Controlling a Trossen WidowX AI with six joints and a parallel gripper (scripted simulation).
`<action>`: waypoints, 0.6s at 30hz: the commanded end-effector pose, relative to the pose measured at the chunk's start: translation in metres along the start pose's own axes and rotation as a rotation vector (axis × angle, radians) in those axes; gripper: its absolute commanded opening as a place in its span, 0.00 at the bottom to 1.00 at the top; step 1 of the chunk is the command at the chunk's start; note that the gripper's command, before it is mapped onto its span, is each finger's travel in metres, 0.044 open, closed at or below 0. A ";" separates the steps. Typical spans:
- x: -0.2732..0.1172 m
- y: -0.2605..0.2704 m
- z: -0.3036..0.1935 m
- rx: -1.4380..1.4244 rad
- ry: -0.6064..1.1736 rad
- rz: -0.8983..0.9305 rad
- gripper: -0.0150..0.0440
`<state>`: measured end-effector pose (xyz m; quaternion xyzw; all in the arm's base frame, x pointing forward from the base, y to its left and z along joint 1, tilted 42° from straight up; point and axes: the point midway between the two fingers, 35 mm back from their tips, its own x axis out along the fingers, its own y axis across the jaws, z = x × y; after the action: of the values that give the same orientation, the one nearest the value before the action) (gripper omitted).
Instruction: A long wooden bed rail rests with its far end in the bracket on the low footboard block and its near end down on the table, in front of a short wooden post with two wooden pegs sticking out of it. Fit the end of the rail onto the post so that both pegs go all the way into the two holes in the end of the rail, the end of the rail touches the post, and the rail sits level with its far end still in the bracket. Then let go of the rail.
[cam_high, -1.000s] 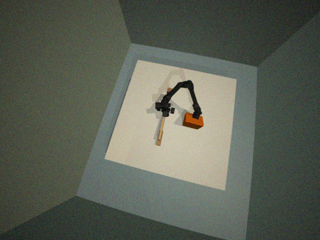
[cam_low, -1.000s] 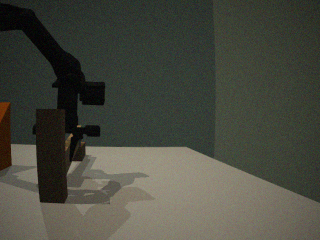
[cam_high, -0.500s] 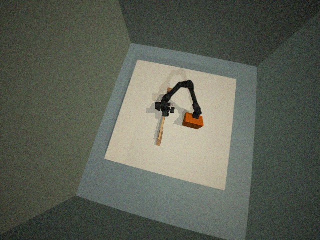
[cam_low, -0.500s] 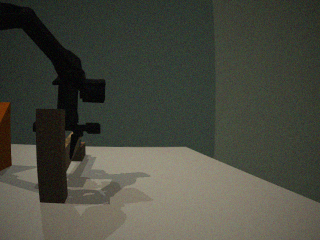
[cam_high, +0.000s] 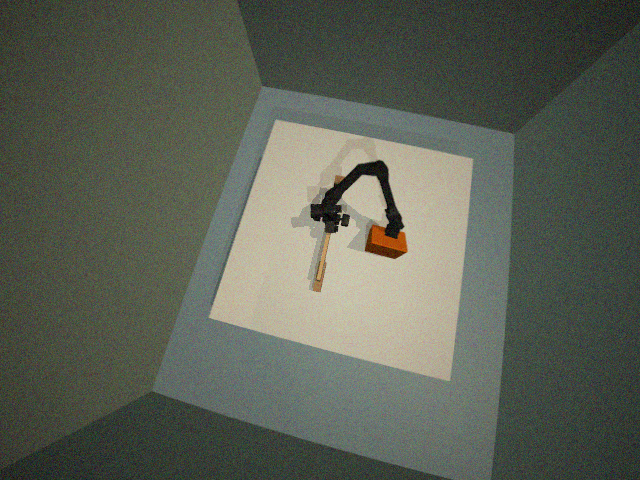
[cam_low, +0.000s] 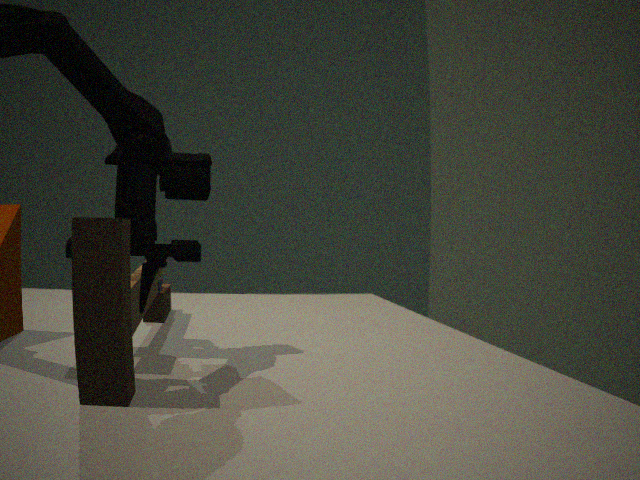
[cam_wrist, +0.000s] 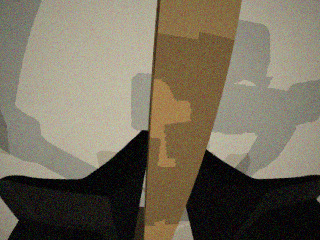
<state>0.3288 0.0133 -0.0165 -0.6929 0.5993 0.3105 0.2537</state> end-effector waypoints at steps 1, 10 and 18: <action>-0.007 -0.002 0.001 0.002 -0.015 -0.010 0.25; -0.011 -0.002 0.001 0.002 -0.015 -0.010 0.25; -0.015 -0.002 0.001 0.002 -0.015 -0.010 0.25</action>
<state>0.3279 0.0194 -0.0099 -0.6929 0.5991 0.3106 0.2539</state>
